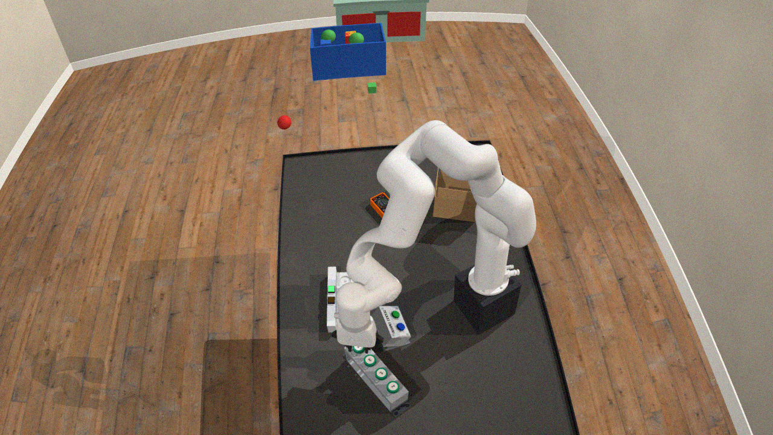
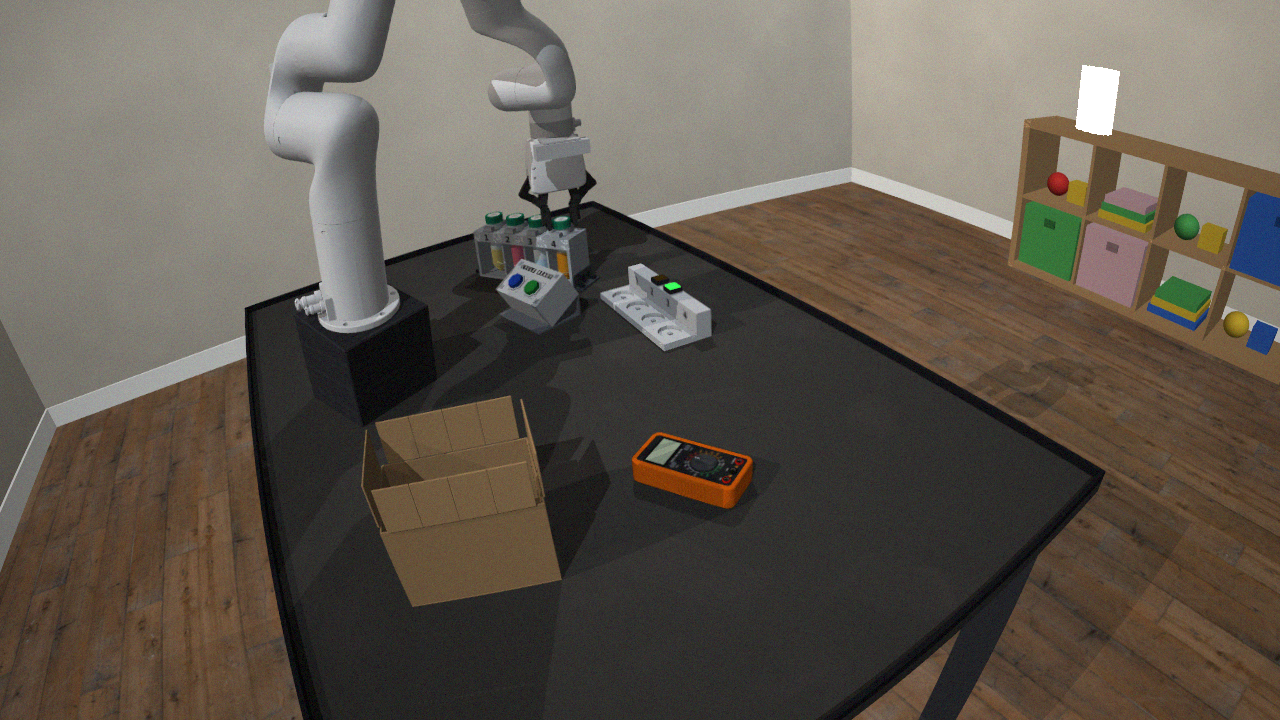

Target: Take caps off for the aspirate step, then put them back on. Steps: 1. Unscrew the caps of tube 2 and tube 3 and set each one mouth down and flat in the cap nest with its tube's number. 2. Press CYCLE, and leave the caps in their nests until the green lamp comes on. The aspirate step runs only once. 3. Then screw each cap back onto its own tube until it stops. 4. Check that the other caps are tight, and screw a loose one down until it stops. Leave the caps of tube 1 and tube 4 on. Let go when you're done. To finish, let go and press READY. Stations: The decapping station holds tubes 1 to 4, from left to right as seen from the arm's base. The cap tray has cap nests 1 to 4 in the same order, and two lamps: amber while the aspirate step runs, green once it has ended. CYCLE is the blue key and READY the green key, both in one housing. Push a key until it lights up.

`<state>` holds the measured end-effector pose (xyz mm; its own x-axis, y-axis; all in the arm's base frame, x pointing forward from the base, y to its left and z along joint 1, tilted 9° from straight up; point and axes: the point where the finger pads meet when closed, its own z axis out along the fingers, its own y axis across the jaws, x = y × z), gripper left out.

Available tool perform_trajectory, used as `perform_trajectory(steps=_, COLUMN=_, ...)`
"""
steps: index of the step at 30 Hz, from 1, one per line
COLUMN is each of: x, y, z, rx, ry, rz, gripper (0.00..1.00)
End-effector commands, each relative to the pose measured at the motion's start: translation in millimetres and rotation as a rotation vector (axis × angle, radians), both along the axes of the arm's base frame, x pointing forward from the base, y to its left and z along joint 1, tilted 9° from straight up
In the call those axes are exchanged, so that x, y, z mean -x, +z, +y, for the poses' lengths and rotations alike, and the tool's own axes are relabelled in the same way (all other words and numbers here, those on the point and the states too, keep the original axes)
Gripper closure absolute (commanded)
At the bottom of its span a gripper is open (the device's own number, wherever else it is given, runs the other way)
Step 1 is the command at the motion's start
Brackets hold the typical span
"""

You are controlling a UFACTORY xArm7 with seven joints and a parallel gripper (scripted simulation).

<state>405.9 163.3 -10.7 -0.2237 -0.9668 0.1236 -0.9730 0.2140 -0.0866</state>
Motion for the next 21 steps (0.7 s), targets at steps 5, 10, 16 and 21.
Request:
perform_trajectory(steps=5, x=-1.4, y=1.9, z=1.2, rx=0.022, ry=0.413, rz=0.054, gripper=0.54)
perform_trajectory(steps=10, x=-1.4, y=1.9, z=1.2, rx=0.038, ry=0.648, rz=0.086, gripper=0.54)
perform_trajectory(steps=16, x=-1.4, y=1.9, z=1.2, rx=0.056, ry=0.940, rz=0.127, gripper=0.54)
perform_trajectory(steps=21, x=-1.4, y=1.9, z=1.2, rx=0.065, ry=1.084, rz=0.147, gripper=0.54)
